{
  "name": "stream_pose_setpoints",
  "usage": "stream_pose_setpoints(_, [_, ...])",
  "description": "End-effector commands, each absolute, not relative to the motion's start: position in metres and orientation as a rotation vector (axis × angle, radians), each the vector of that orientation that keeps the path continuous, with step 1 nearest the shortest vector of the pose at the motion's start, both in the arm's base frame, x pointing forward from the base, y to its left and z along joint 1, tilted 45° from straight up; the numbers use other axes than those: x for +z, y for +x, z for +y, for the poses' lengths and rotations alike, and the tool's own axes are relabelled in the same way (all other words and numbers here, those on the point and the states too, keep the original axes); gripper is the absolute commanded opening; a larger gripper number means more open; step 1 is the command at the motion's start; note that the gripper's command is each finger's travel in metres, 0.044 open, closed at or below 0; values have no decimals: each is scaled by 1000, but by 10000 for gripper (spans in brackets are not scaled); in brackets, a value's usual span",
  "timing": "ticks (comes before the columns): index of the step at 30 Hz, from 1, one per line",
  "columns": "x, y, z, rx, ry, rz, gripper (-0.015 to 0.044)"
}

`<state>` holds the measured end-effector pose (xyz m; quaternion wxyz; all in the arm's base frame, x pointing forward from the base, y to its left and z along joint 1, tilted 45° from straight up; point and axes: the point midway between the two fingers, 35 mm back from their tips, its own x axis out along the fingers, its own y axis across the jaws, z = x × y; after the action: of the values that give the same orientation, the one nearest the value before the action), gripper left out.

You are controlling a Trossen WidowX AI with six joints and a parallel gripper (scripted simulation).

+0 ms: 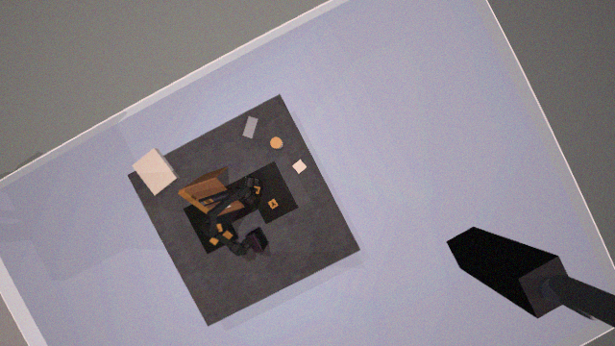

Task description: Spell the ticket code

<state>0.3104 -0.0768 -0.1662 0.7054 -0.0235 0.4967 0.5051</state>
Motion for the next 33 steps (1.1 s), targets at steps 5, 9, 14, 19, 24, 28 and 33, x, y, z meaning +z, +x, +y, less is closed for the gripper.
stream_pose_setpoints(5, [-167, 311, -76, 1119, -47, 1104, 234])
stream_pose_setpoints(9, [-166, 310, -77, 1119, -47, 1104, 188])
stream_pose_setpoints(14, [-164, 310, -79, 1119, -47, 1104, 57])
stream_pose_setpoints(19, [-163, 309, -80, 1119, -47, 1104, 0])
stream_pose_setpoints(24, [-162, 309, -81, 1119, -47, 1104, 0])
stream_pose_setpoints(28, [-161, 308, -82, 1119, -47, 1104, 0])
stream_pose_setpoints(33, [-160, 308, -83, 1119, -47, 1104, 0])
